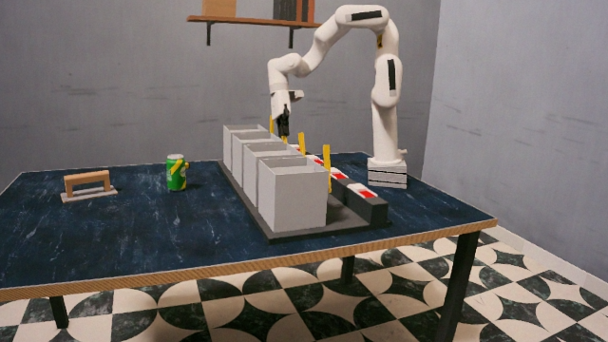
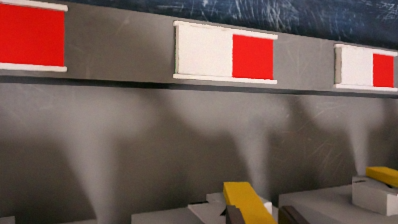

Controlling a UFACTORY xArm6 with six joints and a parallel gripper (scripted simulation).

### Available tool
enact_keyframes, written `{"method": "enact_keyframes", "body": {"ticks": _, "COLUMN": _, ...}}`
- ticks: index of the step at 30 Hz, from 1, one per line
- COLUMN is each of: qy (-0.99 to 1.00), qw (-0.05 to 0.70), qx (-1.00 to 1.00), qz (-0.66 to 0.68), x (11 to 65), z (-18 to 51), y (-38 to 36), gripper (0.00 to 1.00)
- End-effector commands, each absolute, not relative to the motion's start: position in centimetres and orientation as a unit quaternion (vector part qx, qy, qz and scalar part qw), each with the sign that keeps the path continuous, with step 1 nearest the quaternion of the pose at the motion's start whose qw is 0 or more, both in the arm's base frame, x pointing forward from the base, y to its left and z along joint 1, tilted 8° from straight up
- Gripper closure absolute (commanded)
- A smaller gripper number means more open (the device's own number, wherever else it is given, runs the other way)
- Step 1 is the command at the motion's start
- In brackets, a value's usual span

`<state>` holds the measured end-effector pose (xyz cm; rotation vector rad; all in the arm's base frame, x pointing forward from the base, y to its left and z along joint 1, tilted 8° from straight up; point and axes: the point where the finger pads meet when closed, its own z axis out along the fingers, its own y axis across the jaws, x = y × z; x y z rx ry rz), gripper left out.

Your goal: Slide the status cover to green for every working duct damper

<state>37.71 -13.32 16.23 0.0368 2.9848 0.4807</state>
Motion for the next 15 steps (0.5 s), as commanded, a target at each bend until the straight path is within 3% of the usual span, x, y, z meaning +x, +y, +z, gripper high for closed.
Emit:
{"method": "enact_keyframes", "body": {"ticks": 1, "qy": 0.986, "qw": 0.061, "qx": 0.012, "qz": 0.158, "x": 37.81, "z": 16.38, "y": -13.38, "gripper": 0.81}}
{"method": "enact_keyframes", "body": {"ticks": 15, "qy": 0.987, "qw": 0.061, "qx": 0.013, "qz": 0.148, "x": 37.81, "z": 16.44, "y": -13.18, "gripper": 0.81}}
